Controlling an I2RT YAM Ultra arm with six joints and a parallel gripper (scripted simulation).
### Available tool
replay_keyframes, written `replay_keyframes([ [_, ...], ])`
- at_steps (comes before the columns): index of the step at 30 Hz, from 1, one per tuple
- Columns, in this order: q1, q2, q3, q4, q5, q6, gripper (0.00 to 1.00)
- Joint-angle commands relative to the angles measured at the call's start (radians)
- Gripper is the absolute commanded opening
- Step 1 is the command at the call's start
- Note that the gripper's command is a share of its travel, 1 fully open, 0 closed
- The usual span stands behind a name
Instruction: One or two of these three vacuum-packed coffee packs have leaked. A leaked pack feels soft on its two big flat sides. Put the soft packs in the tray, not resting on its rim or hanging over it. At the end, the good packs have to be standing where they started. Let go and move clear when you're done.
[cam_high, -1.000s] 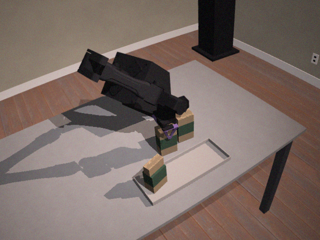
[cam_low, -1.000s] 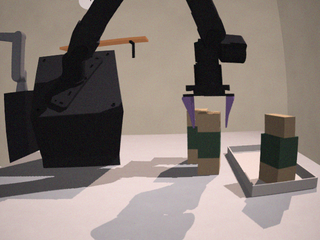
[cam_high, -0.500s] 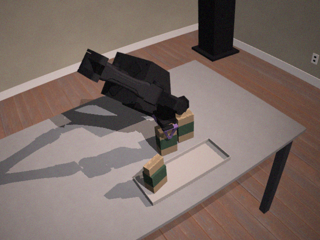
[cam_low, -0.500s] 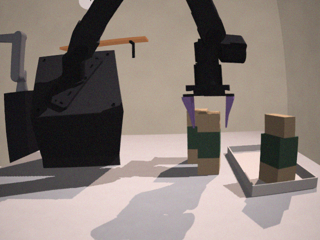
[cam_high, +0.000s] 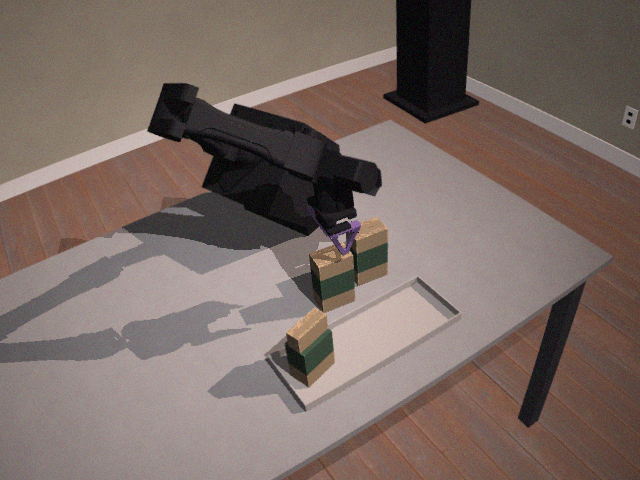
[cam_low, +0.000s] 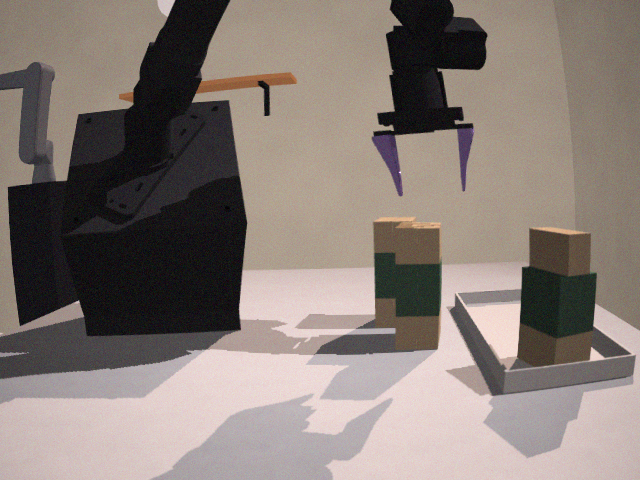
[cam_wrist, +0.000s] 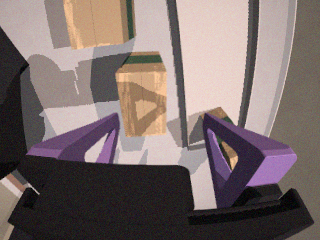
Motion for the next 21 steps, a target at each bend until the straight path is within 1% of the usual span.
replay_keyframes([
  [1,0.046,0.003,0.048,-0.166,-0.005,0.094,0.79],
  [4,0.053,0.011,0.067,-0.2,-0.009,0.116,0.79],
  [15,0.053,0.021,0.074,-0.214,-0.012,0.13,0.79],
  [17,0.083,0.057,0.086,-0.212,-0.017,0.166,0.79],
  [20,0.181,0.174,0.104,-0.196,-0.037,0.289,0.79],
  [21,0.183,0.187,0.117,-0.202,-0.037,0.295,0.79],
])
